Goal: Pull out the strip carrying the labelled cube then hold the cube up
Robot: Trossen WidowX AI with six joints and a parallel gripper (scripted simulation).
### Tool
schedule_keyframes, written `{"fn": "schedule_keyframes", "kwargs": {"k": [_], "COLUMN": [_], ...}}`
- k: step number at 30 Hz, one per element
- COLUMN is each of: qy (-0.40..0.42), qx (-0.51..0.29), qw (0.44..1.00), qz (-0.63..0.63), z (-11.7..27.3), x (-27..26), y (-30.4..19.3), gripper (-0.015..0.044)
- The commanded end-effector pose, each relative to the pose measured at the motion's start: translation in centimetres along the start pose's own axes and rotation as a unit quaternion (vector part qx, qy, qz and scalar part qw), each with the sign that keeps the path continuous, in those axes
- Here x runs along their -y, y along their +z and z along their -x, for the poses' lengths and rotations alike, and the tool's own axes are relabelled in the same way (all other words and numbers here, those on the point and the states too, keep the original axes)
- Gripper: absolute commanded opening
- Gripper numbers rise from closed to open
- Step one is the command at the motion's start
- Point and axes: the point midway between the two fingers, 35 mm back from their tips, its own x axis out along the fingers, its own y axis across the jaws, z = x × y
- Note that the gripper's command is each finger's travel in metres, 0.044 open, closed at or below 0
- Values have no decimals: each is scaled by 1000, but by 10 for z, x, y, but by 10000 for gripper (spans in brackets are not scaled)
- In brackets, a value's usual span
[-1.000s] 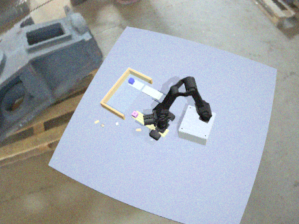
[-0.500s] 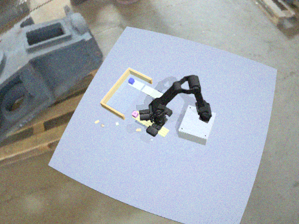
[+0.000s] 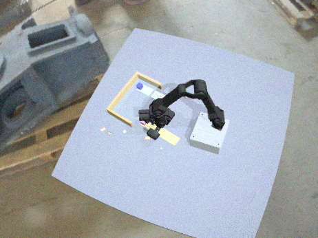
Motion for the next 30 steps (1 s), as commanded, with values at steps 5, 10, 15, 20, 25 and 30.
{"fn": "schedule_keyframes", "kwargs": {"k": [5, 10, 15, 20, 25, 30], "qy": [-1, -1, -1, -1, -1, -1], "qx": [-3, -2, -2, -1, 0, 1], "qw": [1000, 1000, 1000, 1000, 1000, 1000], "qz": [2, 2, 2, 2, 2, 2], "z": [3, 7, 10, 12, 14, 15], "x": [0, -1, -1, -1, -1, 1], "y": [30, 49, 67, 86, 104, 122], "gripper": [440, 440, 440, 440, 440, 440]}}
